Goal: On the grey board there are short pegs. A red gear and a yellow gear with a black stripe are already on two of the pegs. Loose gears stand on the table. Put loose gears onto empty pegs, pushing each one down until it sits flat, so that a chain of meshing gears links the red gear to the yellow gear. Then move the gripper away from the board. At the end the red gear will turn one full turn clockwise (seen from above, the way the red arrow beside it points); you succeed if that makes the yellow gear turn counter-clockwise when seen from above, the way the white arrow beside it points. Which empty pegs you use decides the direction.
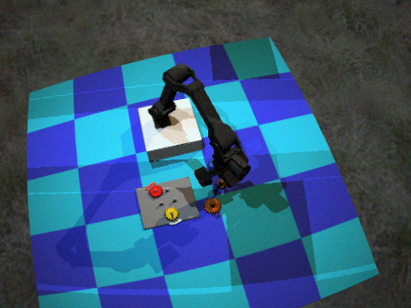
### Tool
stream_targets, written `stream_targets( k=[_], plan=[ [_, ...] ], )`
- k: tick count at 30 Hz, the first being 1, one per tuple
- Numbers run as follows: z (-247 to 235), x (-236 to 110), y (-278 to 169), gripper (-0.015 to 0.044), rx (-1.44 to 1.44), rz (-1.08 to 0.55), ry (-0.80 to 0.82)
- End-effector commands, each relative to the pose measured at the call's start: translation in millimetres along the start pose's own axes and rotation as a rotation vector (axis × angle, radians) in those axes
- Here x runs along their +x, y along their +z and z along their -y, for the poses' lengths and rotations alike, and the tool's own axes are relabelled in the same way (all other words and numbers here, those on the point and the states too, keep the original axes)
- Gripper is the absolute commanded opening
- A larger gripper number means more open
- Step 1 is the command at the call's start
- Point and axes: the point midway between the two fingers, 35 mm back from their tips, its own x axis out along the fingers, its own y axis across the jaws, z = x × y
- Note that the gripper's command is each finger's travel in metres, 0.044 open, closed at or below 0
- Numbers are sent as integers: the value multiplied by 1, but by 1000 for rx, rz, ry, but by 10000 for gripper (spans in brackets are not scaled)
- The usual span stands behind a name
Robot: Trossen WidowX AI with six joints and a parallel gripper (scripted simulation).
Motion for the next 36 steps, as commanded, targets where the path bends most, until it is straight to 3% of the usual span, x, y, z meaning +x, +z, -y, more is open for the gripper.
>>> stream_targets(
  k=[1, 21, 35, 36],
  plan=[
    [-1, 5, -1, 440, 4, -3, 4],
    [-1, 30, -1, 440, 4, -3, 4],
    [-1, 30, -1, 72, 4, -3, 4],
    [-1, 30, -1, 66, 4, -3, 4]
  ],
)
